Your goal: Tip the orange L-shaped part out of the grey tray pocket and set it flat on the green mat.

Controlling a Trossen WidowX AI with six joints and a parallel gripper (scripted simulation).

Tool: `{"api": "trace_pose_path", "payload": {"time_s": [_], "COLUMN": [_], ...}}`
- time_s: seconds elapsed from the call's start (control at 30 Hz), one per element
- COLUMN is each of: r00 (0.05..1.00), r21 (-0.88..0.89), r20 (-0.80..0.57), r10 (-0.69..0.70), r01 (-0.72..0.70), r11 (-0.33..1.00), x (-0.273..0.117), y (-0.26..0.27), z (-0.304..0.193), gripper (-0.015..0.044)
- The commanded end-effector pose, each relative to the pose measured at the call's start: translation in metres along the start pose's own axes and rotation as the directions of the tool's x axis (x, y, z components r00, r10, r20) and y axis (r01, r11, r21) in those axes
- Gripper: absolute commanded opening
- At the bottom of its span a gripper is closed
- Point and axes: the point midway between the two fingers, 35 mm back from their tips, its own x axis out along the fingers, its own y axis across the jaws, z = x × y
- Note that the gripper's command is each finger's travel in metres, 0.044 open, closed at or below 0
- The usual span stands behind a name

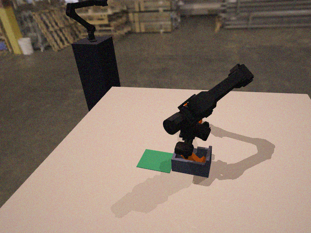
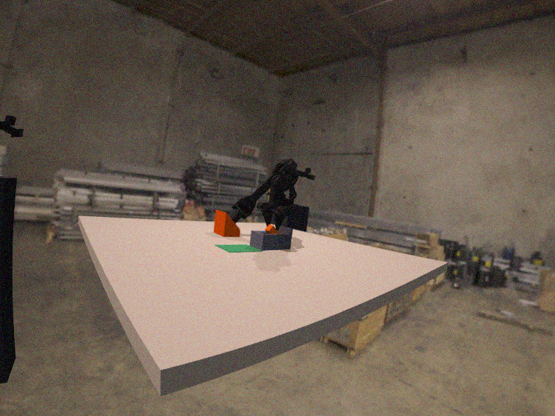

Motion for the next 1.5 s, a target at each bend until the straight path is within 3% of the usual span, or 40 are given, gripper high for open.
{"api": "trace_pose_path", "payload": {"time_s": [0.0,0.27,0.43,0.77,0.87,1.47], "r00": [1.0,1.0,1.0,1.0,1.0,1.0], "r21": [0.007,0.007,0.0,0.0,0.0,0.005], "r20": [0.004,0.006,0.002,0.002,0.002,0.003], "r10": [-0.001,-0.001,0.0,0.0,0.0,0.0], "r01": [0.001,0.001,0.0,0.0,0.0,0.0], "r11": [1.0,1.0,1.0,1.0,1.0,1.0], "x": [0.006,0.017,0.014,0.014,0.014,-0.003], "y": [0.001,0.001,0.001,0.001,0.001,0.001], "z": [0.001,0.001,0.001,0.001,0.001,0.001], "gripper": [0.028,0.028,0.0149,0.0082,0.0003,0.0]}}
